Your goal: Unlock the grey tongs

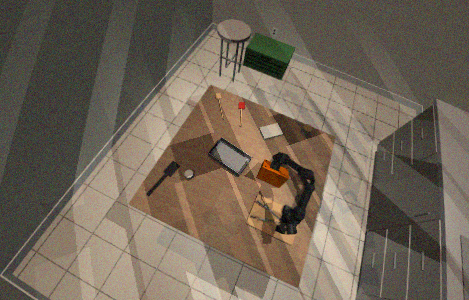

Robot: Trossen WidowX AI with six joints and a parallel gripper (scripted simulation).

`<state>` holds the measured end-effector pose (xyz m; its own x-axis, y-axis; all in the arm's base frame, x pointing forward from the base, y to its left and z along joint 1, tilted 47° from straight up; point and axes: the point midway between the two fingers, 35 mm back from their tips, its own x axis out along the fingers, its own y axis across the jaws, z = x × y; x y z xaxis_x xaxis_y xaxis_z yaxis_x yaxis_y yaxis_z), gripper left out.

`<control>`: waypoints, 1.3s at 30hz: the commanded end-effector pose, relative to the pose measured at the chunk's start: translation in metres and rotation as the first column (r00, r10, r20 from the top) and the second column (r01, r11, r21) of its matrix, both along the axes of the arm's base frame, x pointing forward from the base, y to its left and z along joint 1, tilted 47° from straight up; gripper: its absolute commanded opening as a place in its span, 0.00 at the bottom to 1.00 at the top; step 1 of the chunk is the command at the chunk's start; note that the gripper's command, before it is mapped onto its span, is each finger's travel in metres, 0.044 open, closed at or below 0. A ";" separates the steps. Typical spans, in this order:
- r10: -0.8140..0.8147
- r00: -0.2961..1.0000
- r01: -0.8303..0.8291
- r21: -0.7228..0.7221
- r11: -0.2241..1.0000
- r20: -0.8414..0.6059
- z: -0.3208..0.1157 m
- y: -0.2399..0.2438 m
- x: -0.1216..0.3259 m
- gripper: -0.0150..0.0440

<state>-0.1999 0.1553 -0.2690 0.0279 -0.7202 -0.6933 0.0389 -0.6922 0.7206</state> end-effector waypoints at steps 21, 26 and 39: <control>-0.005 0.999 0.007 0.045 0.999 -0.048 0.094 0.075 -0.123 1.00; -0.002 0.997 0.007 0.074 0.997 -0.073 0.108 0.091 -0.124 1.00; -0.002 0.997 0.007 0.074 0.997 -0.073 0.108 0.091 -0.124 1.00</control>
<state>-0.3235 0.2463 -0.1609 -0.0303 -0.6684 -0.7432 0.0803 -0.7428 0.6647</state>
